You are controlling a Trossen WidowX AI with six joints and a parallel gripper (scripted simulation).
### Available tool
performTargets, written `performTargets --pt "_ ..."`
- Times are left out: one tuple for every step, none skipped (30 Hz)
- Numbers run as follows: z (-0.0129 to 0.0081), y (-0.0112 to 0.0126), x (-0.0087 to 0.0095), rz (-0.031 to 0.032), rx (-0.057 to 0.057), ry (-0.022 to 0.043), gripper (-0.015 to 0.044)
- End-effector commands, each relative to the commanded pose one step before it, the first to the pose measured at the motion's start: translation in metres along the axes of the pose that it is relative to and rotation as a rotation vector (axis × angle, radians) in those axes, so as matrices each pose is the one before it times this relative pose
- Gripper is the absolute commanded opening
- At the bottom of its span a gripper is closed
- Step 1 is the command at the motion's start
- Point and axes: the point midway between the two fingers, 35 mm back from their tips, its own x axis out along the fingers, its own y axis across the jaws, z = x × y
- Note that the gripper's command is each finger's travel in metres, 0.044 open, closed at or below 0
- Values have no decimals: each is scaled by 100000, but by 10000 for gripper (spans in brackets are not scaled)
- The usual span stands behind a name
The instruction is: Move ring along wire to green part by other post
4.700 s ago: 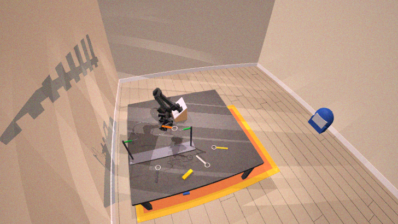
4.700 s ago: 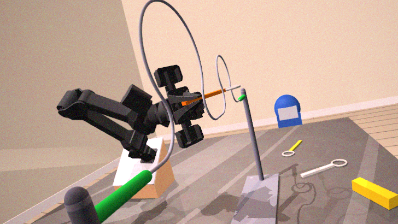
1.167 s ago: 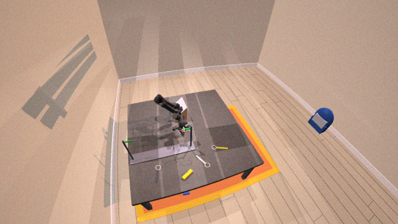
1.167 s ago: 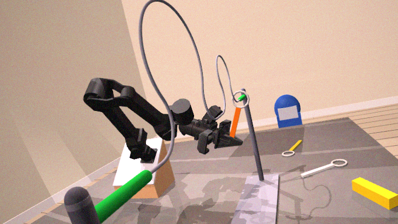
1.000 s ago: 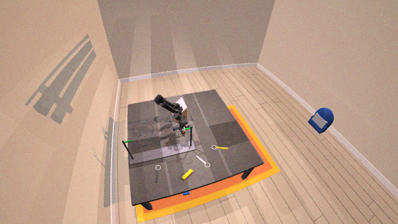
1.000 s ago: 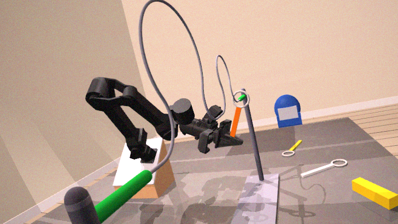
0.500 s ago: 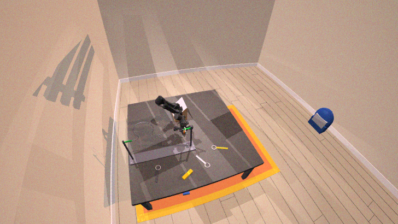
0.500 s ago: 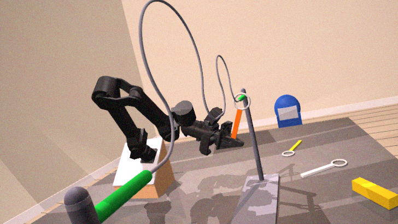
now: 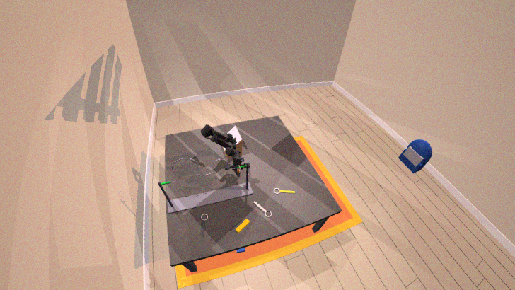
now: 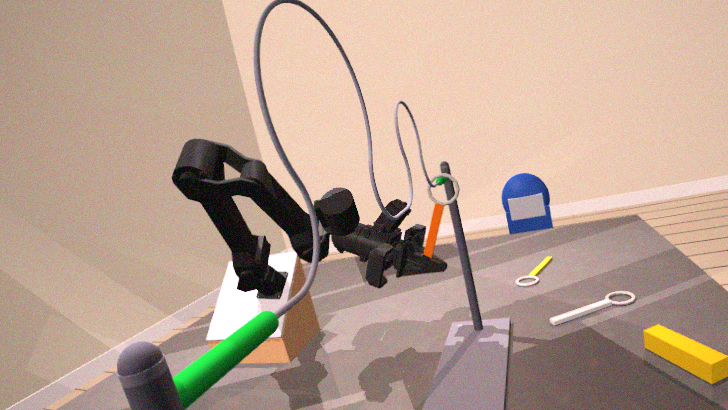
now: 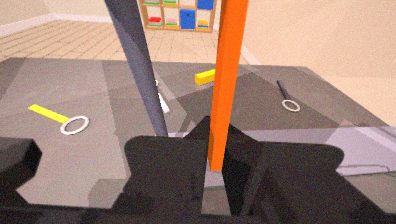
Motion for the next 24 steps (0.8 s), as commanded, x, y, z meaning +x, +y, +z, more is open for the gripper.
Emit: performTargets --pt "-16 38 -11 213 -311 -155 -150" --pt "0 0 0 0 0 0 -150" --pt "0 0 0 0 0 0 -150" --pt "0 0 0 0 0 0 -150" --pt "12 -38 12 -212 310 158 -124" --pt "0 0 0 0 0 0 -97" --pt "0 0 0 0 0 0 -71" --pt "0 0 0 0 0 0 -45" --pt "0 0 0 0 0 0 -19" --pt "0 0 0 0 0 0 7" --pt "0 0 0 0 0 0 34" --pt "0 0 0 0 0 0 60" --pt "0 0 0 0 0 0 86" --pt "0 0 0 0 0 0 113" --pt "8 4 -68 8 -2 3 139" --pt "15 8 -139 16 -4 6 160" --pt "19 10 -194 22 -6 8 160" --pt "22 13 -251 28 -9 10 160" --pt "23 14 -312 34 -12 11 160" --pt "22 15 -375 39 -16 11 160" --pt "16 15 -422 42 -20 10 160" --pt "7 13 -438 41 -23 8 160" --pt "-2 10 -438 38 -25 6 160" --pt "-12 7 -436 35 -27 3 160"
